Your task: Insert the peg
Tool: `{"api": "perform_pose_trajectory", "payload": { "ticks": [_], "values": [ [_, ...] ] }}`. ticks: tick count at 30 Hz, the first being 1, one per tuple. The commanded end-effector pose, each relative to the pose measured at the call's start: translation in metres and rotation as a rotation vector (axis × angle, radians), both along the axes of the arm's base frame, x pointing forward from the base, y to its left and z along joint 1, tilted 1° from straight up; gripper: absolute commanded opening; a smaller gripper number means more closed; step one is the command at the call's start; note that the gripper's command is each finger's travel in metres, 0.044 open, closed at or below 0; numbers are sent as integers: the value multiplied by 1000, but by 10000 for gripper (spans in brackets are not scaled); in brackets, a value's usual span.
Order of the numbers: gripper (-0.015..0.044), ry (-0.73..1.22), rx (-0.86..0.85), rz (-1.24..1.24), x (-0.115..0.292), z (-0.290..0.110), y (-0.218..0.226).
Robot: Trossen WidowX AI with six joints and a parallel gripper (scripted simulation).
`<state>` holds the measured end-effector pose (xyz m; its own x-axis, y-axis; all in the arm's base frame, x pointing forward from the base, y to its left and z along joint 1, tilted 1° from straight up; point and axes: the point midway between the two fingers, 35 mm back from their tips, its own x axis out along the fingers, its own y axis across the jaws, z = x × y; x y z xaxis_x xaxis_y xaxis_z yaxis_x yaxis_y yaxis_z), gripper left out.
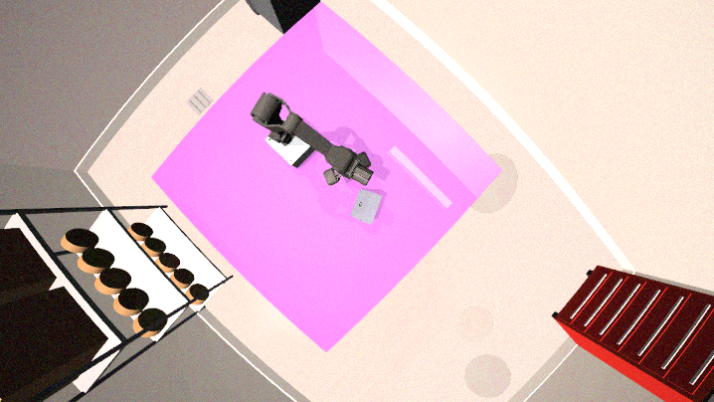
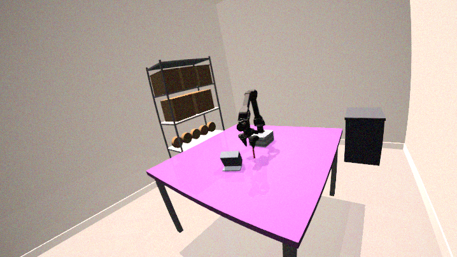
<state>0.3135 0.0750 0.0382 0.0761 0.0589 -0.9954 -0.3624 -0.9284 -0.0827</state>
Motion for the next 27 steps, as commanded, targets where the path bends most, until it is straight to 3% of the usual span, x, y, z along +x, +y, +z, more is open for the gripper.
{"api": "perform_pose_trajectory", "payload": {
  "ticks": [1,11,27],
  "values": [
    [440,15,-27,84,-3,7,12],
    [440,33,-50,160,-8,12,22],
    [440,33,-50,160,-5,-13,23]
  ]
}}
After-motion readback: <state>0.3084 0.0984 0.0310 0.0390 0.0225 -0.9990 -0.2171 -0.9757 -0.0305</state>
